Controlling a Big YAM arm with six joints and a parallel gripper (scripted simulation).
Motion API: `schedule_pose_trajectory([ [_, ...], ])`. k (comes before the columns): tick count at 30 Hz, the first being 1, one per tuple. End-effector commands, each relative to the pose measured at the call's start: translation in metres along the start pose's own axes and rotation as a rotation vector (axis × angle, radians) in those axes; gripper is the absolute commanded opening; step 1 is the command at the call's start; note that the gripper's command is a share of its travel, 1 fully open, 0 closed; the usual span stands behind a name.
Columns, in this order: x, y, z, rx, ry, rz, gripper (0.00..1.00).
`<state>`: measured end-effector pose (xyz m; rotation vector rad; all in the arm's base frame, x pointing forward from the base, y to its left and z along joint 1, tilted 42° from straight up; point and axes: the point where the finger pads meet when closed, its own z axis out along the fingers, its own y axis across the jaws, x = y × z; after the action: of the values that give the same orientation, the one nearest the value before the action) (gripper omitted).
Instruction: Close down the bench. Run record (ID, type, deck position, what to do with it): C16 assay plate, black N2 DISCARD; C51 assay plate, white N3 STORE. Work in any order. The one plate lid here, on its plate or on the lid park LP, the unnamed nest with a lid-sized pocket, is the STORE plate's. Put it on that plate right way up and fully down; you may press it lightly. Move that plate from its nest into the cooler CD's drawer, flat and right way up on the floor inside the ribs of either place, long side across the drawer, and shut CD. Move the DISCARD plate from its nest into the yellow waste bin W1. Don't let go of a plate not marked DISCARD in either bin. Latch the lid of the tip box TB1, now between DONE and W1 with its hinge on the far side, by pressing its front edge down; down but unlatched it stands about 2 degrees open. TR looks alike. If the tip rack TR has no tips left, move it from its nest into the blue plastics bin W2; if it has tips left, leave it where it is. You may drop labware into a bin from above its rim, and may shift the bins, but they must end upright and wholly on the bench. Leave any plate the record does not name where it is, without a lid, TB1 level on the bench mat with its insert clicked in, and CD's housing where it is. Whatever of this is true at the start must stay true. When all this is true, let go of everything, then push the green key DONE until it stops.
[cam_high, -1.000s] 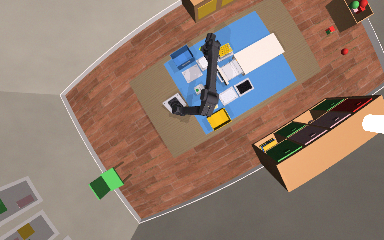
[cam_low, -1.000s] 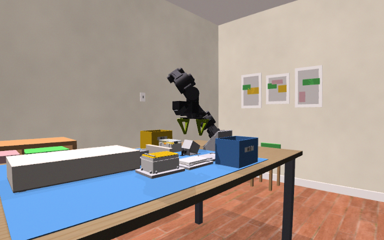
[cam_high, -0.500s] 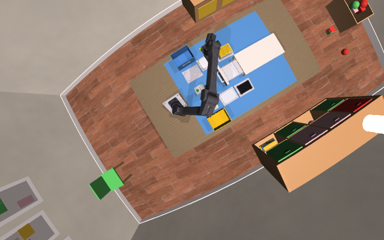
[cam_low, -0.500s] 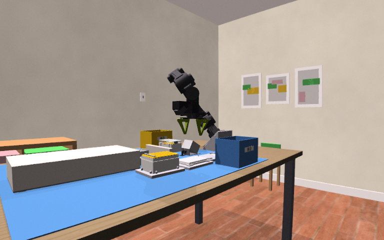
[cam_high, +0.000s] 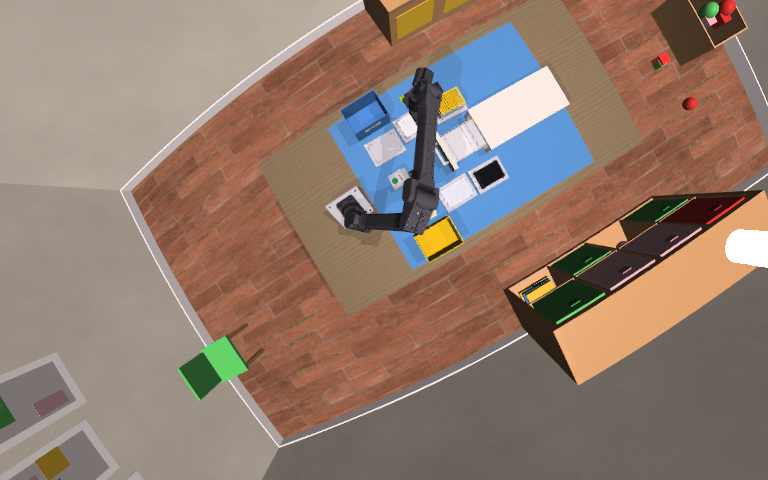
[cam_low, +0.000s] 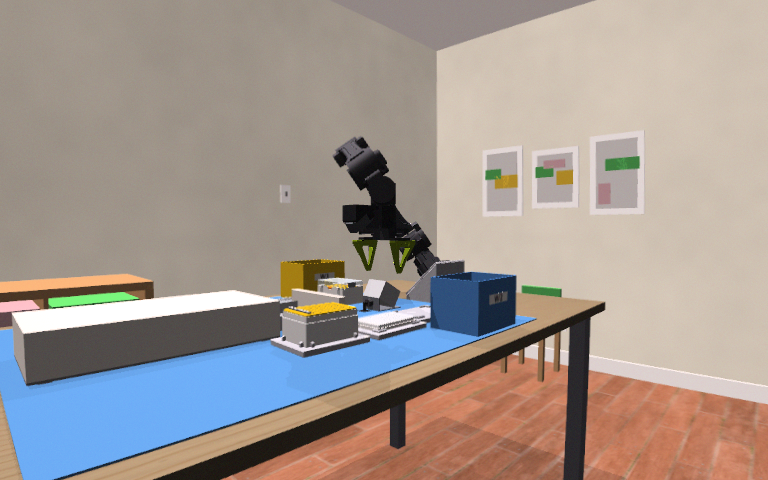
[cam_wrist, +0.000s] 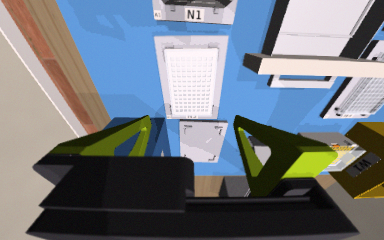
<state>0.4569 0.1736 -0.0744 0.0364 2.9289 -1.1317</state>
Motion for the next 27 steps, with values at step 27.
schedule_pose_trajectory([
  [27,-0.001,0.001,0.043,0.001,-0.001,-0.005,1.0],
])
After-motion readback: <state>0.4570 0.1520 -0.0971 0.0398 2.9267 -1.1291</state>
